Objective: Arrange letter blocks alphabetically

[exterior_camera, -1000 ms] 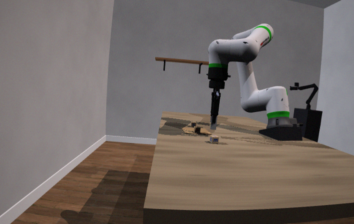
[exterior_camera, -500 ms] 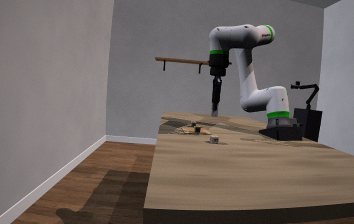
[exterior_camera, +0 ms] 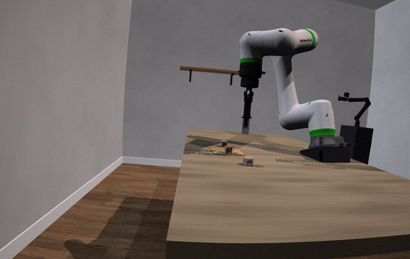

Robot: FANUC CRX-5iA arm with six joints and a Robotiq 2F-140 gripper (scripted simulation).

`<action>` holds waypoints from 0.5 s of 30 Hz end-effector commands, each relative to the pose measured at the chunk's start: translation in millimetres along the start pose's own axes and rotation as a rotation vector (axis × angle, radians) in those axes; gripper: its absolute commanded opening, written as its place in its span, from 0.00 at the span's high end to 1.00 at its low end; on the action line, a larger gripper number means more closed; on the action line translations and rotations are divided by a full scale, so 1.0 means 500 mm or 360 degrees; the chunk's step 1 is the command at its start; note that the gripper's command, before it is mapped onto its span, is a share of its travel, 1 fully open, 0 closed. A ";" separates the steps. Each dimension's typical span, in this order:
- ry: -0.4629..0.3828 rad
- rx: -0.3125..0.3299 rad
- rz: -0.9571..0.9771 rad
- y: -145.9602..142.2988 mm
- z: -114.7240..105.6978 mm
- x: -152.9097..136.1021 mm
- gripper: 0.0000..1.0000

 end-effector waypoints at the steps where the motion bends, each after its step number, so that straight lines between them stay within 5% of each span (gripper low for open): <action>1: 0.0005 -0.0001 0.0222 0.008 -0.002 0.020 0.84; 15: 0.0004 0.0002 0.0947 0.040 -0.005 0.086 0.84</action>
Point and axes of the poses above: the point where the finger pads meet when closed, its own z axis out along the fingers, its own y axis across the jaws, x = y × z, the point moved 10 cm from there along -z, back along the fingers, and after that the axes turned 12 degrees about z, right-handed, at the moved point
